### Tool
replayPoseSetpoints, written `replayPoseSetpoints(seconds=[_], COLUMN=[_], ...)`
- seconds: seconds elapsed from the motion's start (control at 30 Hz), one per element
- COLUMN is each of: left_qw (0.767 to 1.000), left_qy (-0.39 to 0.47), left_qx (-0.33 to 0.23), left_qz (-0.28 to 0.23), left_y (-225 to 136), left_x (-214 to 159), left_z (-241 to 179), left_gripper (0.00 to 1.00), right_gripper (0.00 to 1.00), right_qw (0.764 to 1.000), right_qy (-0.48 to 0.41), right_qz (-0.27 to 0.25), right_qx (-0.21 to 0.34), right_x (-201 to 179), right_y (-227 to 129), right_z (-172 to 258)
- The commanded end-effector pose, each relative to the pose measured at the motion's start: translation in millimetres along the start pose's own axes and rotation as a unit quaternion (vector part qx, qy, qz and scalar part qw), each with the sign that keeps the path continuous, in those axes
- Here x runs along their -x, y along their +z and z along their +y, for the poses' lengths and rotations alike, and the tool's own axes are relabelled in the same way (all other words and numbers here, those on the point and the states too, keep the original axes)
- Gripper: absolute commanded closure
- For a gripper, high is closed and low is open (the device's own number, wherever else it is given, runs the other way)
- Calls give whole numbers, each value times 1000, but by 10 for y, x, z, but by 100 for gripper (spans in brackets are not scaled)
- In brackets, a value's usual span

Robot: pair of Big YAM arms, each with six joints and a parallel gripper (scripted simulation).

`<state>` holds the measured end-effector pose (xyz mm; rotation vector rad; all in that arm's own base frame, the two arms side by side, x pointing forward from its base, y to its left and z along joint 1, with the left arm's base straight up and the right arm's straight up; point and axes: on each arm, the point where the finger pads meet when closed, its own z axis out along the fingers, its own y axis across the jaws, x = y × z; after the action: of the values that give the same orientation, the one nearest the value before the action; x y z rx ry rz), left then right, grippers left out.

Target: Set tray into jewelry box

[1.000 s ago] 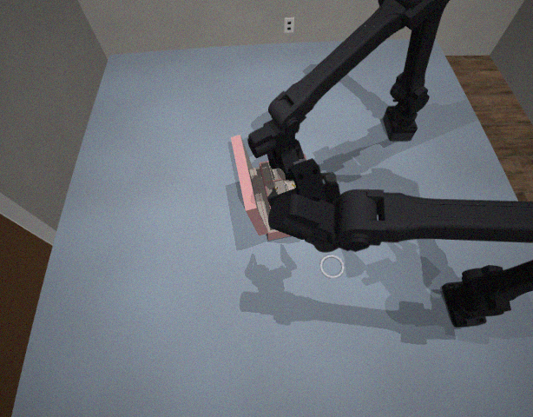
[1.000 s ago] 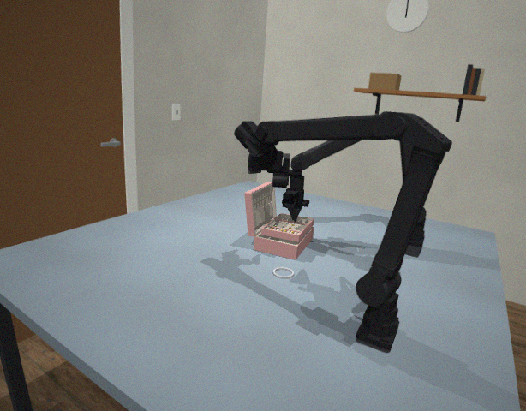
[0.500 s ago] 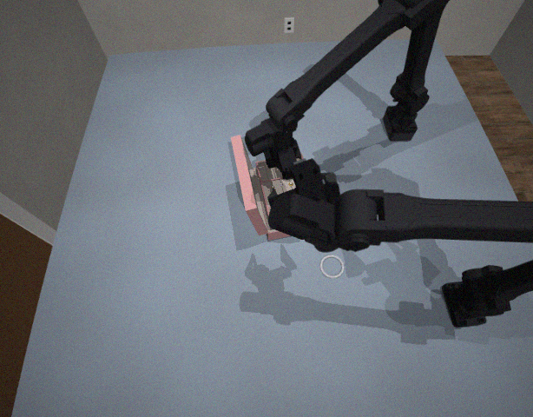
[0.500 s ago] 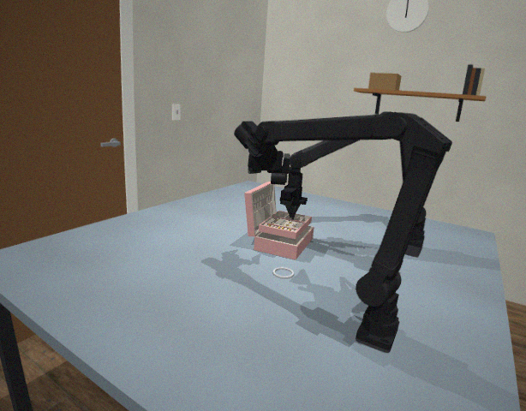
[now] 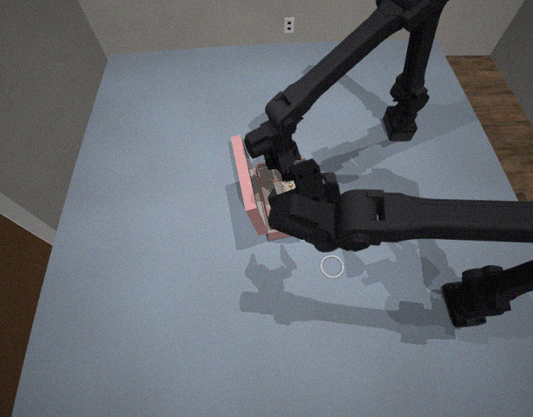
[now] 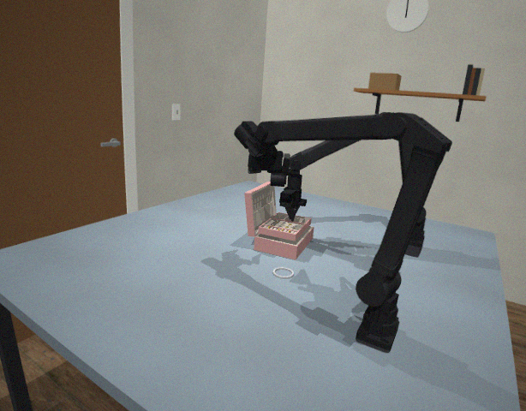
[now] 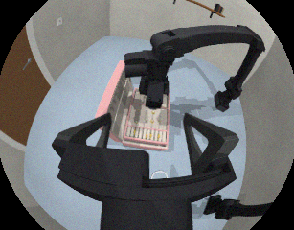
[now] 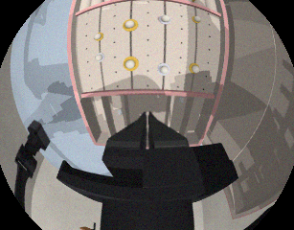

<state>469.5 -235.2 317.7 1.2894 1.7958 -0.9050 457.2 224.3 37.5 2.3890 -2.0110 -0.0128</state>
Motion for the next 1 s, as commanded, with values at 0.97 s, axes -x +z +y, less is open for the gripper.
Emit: replayPoseSetpoints(seconds=[0.97], left_qw=[1000], left_qy=[18], left_qx=[7], left_qz=[-11], left_y=[-77], left_x=[184], left_z=[12], left_gripper=[0], right_gripper=[100], right_qw=[1000], right_qy=[-6], right_qz=[-11], right_qx=[-25], right_x=[114], right_y=[-176], right_z=[-240])
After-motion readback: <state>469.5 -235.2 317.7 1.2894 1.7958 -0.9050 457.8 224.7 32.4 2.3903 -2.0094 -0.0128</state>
